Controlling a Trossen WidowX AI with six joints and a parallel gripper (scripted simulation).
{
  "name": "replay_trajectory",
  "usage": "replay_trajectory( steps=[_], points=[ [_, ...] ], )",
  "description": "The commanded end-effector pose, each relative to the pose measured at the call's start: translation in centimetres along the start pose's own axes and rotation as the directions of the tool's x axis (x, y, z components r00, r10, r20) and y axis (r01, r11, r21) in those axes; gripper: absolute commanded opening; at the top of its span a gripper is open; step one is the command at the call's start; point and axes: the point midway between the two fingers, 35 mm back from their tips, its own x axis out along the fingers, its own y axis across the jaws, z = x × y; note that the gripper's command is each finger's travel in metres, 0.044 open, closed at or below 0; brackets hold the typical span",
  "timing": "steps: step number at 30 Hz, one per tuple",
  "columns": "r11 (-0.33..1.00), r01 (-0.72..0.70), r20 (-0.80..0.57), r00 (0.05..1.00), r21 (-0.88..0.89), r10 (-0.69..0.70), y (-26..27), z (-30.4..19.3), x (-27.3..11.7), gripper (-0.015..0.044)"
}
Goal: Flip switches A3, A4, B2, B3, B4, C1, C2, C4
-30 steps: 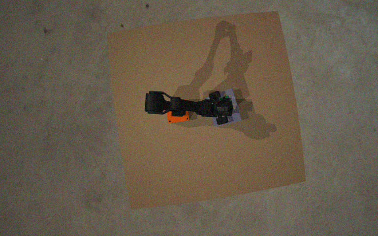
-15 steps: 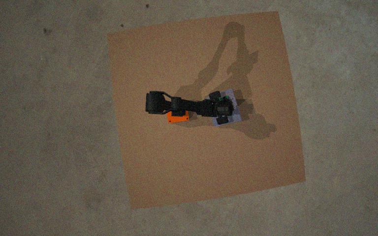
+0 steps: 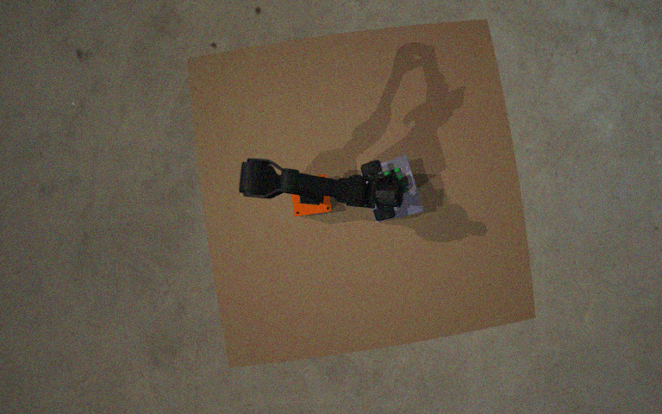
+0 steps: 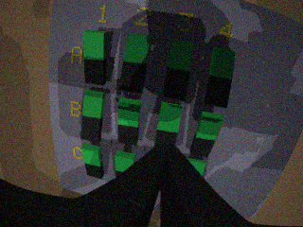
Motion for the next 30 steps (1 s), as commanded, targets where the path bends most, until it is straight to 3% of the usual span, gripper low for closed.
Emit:
replay_trajectory(
  steps=[1, 13, 18, 30],
  points=[
    [1.0, 0.006, 0.03, 1.0, -0.003, -0.006, 0.0, 0.2, -3.0, 0.0],
    [1.0, 0.009, 0.029, 1.0, -0.005, -0.009, -2.6, 0.1, -3.0, 0.0],
    [1.0, 0.008, 0.006, 1.0, -0.005, -0.008, -2.6, 0.3, 0.2, 0.0],
    [1.0, 0.008, 0.006, 1.0, -0.004, -0.008, -2.6, 0.3, 1.3, 0.0]
  ],
)
